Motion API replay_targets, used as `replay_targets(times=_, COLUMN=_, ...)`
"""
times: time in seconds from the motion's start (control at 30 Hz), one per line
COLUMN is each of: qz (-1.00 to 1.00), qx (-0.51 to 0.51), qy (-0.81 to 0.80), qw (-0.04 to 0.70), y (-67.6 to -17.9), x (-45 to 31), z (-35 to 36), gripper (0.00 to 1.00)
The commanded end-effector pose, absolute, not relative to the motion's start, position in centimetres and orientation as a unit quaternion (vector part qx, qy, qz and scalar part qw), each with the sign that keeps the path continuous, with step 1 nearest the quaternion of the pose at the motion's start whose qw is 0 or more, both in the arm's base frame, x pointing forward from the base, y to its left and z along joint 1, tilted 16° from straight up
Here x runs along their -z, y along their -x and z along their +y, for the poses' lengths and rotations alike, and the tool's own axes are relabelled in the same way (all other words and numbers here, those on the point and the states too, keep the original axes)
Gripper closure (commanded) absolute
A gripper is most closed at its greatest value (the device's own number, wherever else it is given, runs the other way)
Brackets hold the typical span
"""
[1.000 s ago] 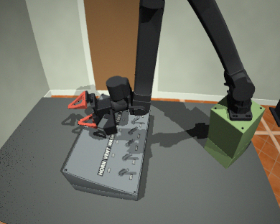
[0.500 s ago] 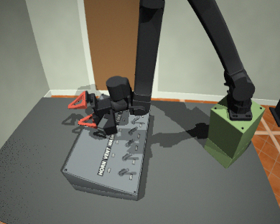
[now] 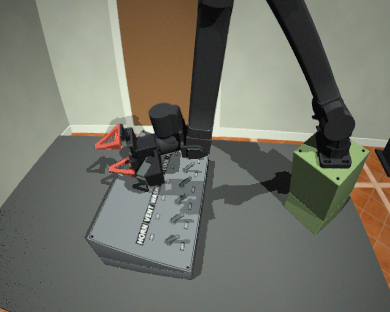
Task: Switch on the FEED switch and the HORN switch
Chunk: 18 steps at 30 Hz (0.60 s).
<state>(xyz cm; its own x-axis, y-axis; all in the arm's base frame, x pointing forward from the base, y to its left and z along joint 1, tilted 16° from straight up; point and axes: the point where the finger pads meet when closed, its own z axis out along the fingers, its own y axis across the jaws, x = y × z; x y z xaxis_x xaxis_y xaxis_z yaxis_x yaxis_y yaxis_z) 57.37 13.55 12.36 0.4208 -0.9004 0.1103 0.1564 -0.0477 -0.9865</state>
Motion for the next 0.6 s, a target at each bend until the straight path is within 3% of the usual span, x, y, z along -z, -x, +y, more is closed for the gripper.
replay_targets(times=0.0, qz=0.321, qx=0.439, qy=0.571, qw=0.615, y=-57.1, x=-14.7, z=12.5, gripper=0.0)
replay_targets(times=0.57, qz=0.321, qx=0.435, qy=0.572, qw=0.617, y=-53.1, x=-20.9, z=11.2, gripper=0.0)
